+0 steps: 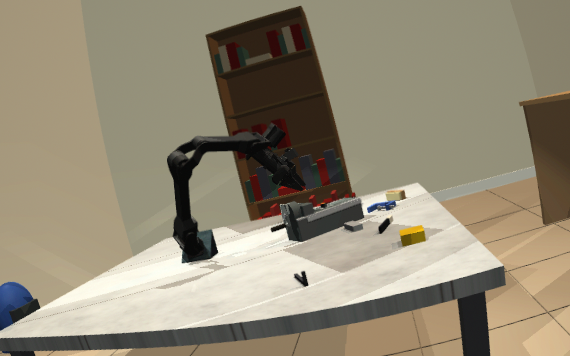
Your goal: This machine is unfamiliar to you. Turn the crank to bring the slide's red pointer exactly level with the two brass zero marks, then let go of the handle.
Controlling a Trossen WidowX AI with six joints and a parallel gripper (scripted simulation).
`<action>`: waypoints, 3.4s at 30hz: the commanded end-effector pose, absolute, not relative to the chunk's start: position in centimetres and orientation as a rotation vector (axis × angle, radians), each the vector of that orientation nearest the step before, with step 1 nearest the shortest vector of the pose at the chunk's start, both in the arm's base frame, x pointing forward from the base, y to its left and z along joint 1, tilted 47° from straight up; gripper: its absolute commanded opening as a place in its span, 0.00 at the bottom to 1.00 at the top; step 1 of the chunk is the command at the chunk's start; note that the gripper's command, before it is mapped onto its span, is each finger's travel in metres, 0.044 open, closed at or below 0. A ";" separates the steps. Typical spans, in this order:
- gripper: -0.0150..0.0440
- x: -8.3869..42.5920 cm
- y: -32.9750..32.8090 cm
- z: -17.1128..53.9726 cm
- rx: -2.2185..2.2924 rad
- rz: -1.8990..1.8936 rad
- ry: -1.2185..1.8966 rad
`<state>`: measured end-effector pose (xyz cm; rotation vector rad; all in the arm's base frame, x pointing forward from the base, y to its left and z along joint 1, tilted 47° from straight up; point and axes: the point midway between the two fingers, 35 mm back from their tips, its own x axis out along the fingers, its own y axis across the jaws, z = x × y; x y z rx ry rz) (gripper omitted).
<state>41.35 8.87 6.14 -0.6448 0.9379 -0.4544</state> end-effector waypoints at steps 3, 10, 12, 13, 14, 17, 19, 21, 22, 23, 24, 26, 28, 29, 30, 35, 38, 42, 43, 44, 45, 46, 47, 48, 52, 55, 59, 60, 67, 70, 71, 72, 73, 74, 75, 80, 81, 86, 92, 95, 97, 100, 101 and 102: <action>1.00 41.3 8.9 6.0 -0.651 -0.449 0.940; 1.00 41.3 8.9 6.0 -0.651 -0.449 0.940; 1.00 41.3 9.1 6.2 -0.651 -0.449 0.940; 1.00 41.4 9.4 6.4 -0.650 -0.449 0.940; 1.00 41.4 9.7 6.8 -0.649 -0.450 0.940; 1.00 41.6 10.7 7.7 -0.647 -0.451 0.940; 1.00 41.7 11.3 8.4 -0.646 -0.452 0.940; 1.00 41.7 11.5 8.7 -0.645 -0.452 0.939; 1.00 41.7 11.5 8.7 -0.647 -0.449 0.942; 1.00 41.6 11.4 8.9 -0.652 -0.439 0.948; 1.00 41.4 11.1 9.2 -0.659 -0.423 0.959; 1.00 40.9 10.6 9.8 -0.678 -0.382 0.984; 1.00 40.4 10.1 10.5 -0.696 -0.339 1.006; 1.00 40.1 9.9 10.8 -0.706 -0.317 1.016; 1.00 39.9 9.6 11.1 -0.715 -0.295 1.026; 1.00 38.4 8.5 12.5 -0.763 -0.180 1.062; 1.00 37.4 7.8 13.2 -0.792 -0.109 1.076; 1.00 36.1 7.0 14.2 -0.832 -0.012 1.084; 1.00 35.7 6.9 14.4 -0.842 0.013 1.084; 1.00 35.4 6.7 14.6 -0.853 0.037 1.083; 1.00 35.0 6.5 14.8 -0.863 0.062 1.082; 1.00 34.7 6.4 15.0 -0.874 0.086 1.080; 1.00 34.3 6.2 15.2 -0.885 0.110 1.077; 1.00 33.9 6.0 15.3 -0.896 0.135 1.074; 1.00 33.1 5.7 15.7 -0.922 0.191 1.063; 1.00 33.1 5.7 15.7 -0.922 0.191 1.063; 1.00 33.1 5.3 15.3 -0.921 0.191 1.064; 1.00 33.1 5.0 15.0 -0.921 0.192 1.064; 1.00 33.0 2.8 12.9 -0.920 0.193 1.065; 1.00 32.9 1.9 12.1 -0.921 0.194 1.065; 1.00 32.9 1.6 11.8 -0.921 0.194 1.065; 1.00 32.8 1.3 11.5 -0.921 0.194 1.064; 1.00 32.7 1.0 11.2 -0.921 0.194 1.064; 1.00 32.7 0.7 10.9 -0.922 0.193 1.064; 1.00 32.6 0.4 10.6 -0.922 0.193 1.063; 1.00 32.1 -1.1 9.3 -0.926 0.192 1.061; 1.00 32.0 -1.4 9.0 -0.926 0.192 1.060; 1.00 31.9 -1.7 8.7 -0.927 0.192 1.060; 1.00 31.9 -2.5 8.0 -0.926 0.192 1.061; 1.00 31.9 -2.8 7.6 -0.926 0.192 1.061; 1.00 31.9 -3.0 7.4 -0.926 0.192 1.061; 1.00 31.8 -3.4 7.1 -0.927 0.192 1.061; 1.00 31.8 -3.5 6.9 -0.927 0.192 1.061; 1.00 31.8 -3.6 6.8 -0.927 0.192 1.061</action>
